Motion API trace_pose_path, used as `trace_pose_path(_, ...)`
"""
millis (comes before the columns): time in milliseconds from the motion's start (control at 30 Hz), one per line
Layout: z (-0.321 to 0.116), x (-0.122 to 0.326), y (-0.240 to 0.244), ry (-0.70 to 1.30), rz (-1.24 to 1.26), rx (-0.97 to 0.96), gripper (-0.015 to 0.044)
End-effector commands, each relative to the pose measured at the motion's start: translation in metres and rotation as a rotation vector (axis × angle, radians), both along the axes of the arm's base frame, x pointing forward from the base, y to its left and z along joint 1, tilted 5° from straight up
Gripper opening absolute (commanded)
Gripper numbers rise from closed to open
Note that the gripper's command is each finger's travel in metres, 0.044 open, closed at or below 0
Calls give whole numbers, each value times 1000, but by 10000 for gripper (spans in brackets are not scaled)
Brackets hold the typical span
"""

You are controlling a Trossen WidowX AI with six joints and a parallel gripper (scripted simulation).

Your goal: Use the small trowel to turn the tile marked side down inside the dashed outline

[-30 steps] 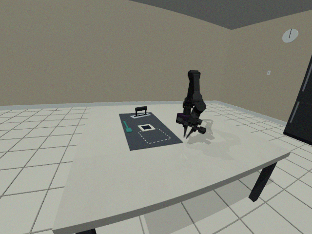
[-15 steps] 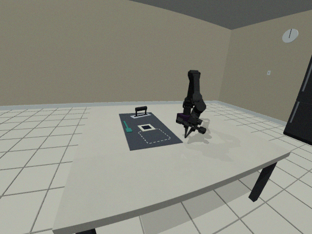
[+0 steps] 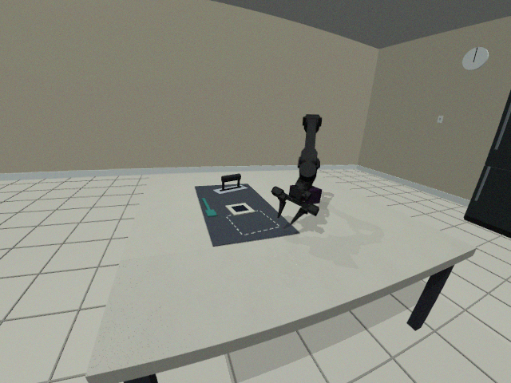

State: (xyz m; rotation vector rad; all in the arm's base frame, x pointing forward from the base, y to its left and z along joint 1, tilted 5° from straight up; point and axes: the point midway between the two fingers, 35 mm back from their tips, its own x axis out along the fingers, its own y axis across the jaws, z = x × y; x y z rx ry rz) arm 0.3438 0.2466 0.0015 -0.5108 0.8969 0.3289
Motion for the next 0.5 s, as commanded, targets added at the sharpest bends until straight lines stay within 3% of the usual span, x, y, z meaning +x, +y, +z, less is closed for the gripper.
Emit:
trace_pose_path(0,12,34,-39,14,-78,-11,270)
trace_pose_path(167,24,70,-113,66,-192,-42,270)
trace_pose_path(467,36,95,-220,168,-254,-104,270)
